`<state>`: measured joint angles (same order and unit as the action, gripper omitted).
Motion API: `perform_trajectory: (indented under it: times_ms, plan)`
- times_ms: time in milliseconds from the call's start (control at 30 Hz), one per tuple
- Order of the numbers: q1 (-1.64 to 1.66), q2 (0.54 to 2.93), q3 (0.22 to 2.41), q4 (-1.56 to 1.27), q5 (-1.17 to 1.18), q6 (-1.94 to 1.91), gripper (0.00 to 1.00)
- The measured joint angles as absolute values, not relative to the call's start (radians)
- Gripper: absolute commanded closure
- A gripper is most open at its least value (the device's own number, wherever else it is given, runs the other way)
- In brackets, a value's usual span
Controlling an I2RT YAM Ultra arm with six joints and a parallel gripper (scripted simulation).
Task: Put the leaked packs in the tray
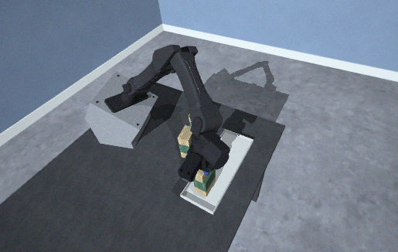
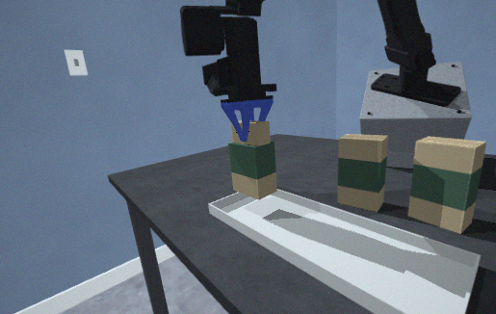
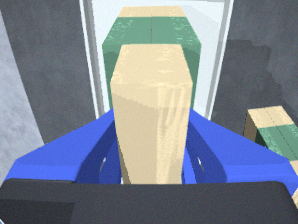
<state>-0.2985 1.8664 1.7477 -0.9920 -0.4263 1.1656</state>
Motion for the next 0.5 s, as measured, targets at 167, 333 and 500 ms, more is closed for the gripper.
perform_trajectory:
  times_ms: [167,333,500]
  plan:
    - [-0.299,1.866,1.756,-1.003,-0.426,1.167,0.74]
    - [-0.299,1.866,1.756,-1.008,-0.425,1.167,0.74]
    - [-0.299,1.866,1.756,-1.01,-0.425,1.167,0.74]
